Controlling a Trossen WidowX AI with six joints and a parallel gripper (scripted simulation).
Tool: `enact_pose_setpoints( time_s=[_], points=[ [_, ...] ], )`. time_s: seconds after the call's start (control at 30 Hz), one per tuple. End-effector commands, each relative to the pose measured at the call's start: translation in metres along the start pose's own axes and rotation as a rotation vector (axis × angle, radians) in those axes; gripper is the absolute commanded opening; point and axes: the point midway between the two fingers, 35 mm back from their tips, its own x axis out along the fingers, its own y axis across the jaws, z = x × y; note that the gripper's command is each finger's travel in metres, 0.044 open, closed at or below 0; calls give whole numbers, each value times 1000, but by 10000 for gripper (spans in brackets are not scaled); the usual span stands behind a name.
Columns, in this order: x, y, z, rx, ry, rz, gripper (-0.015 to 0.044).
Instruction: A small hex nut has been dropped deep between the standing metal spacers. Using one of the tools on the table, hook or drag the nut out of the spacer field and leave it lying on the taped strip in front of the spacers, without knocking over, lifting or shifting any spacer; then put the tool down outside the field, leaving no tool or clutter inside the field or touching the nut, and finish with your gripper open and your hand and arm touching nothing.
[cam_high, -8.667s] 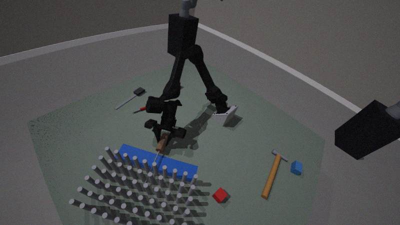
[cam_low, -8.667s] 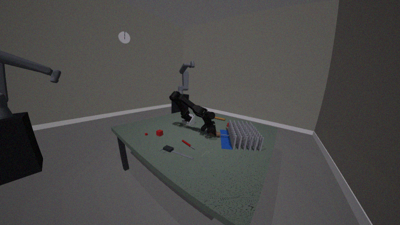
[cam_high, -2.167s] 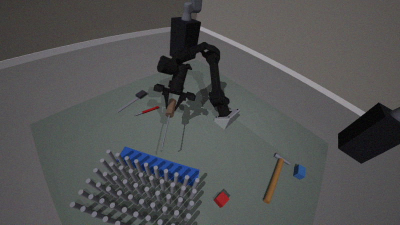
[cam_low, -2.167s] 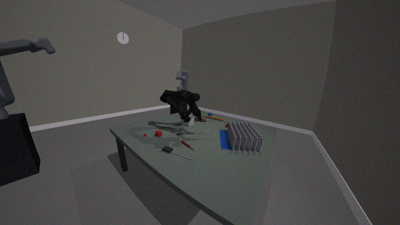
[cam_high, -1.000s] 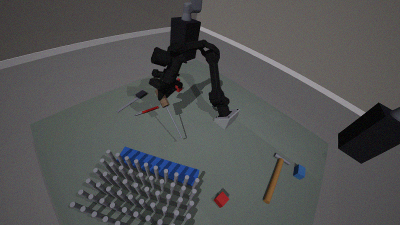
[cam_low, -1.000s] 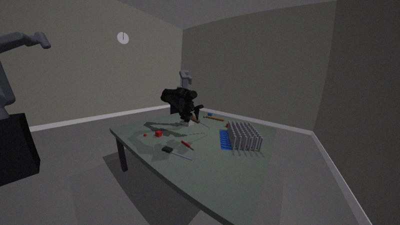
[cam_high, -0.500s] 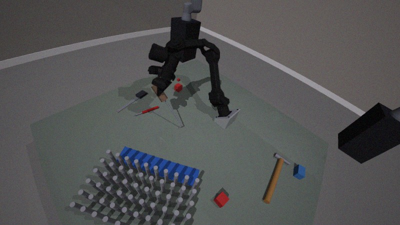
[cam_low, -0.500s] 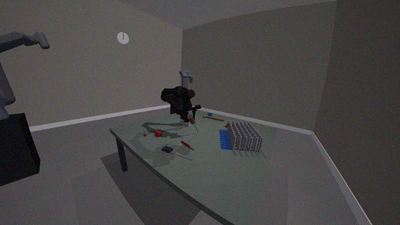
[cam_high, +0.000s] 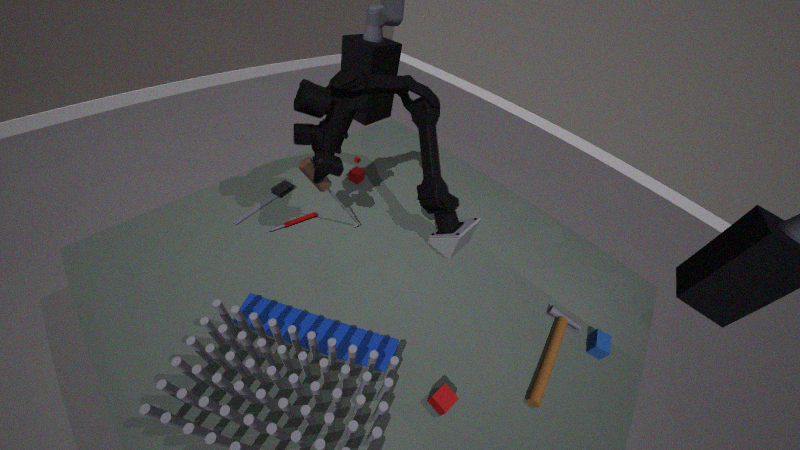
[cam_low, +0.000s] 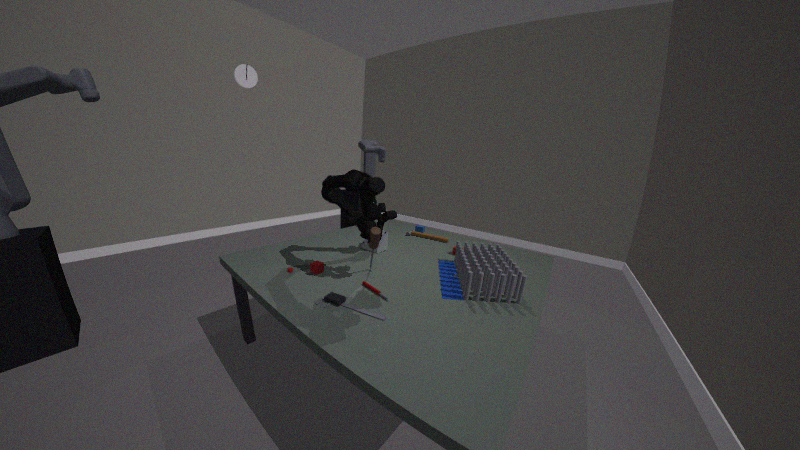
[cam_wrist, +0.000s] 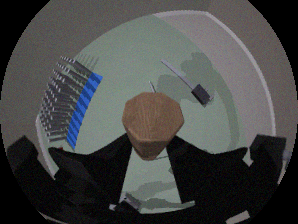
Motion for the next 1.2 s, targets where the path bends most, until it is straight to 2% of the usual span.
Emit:
enact_pose_setpoints(
  time_s=[0.0, 0.57, 1.17],
  points=[
    [-2, -11, 2, -137, 5, -37, 0],
    [-2, -58, 3, -622, 127, -210, 0],
    [-9, -109, 0, -1154, 377, -329, 0]
  ],
)
